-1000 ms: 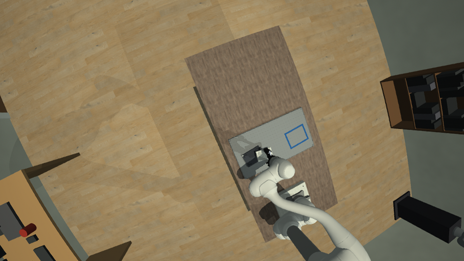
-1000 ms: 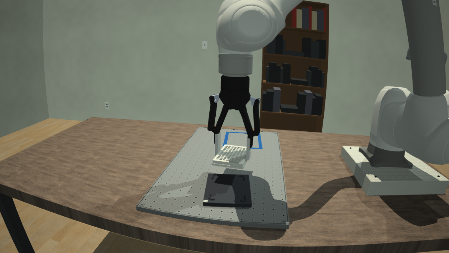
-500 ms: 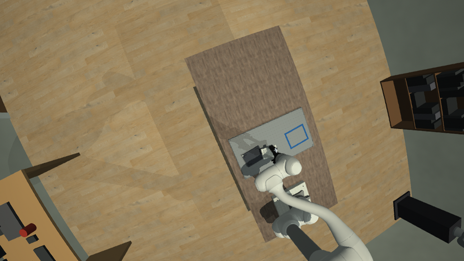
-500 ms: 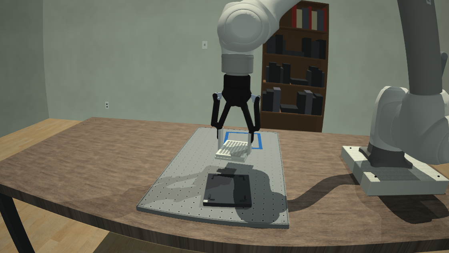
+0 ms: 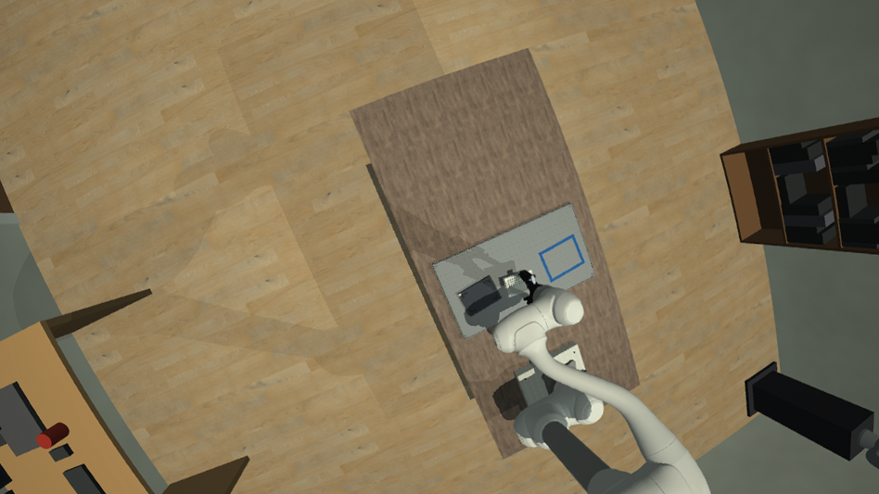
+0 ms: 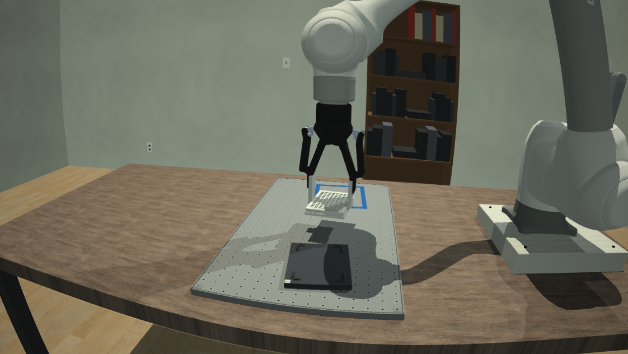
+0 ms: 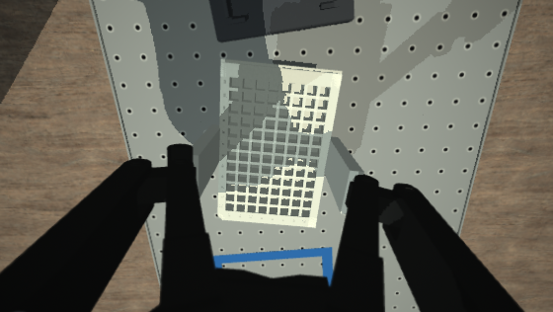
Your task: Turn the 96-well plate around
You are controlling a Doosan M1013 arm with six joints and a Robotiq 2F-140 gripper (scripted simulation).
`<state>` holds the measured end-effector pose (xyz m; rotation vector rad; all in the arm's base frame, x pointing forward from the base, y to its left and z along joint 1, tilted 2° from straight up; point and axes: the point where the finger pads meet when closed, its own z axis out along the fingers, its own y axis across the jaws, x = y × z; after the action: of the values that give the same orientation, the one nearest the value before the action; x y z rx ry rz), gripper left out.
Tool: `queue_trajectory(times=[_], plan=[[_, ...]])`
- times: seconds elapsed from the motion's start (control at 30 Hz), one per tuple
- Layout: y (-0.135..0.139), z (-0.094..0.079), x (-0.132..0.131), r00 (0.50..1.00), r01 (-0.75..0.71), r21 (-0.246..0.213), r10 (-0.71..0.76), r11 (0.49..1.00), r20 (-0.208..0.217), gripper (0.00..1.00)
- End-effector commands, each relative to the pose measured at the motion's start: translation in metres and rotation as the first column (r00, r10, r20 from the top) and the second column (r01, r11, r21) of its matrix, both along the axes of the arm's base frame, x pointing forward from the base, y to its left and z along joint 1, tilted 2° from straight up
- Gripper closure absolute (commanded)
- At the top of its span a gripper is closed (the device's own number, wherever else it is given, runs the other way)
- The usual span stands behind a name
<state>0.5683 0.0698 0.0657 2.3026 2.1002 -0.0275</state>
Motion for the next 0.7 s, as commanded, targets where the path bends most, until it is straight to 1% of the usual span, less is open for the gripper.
queue_trajectory(times=[0.0,0.03,0.53,0.6,0.67], plan=[[-0.012,0.002,0.0,1.0,-0.011,-0.001,0.011,1.0,0.006,1.0],[-0.012,0.002,0.0,1.0,-0.011,-0.001,0.011,1.0,0.006,1.0],[-0.062,0.002,0.001,1.0,-0.011,-0.001,0.011,1.0,0.006,1.0],[-0.062,0.002,0.001,1.0,-0.011,-0.001,0.011,1.0,0.006,1.0],[-0.069,0.002,0.001,1.0,-0.011,-0.001,0.011,1.0,0.006,1.0]])
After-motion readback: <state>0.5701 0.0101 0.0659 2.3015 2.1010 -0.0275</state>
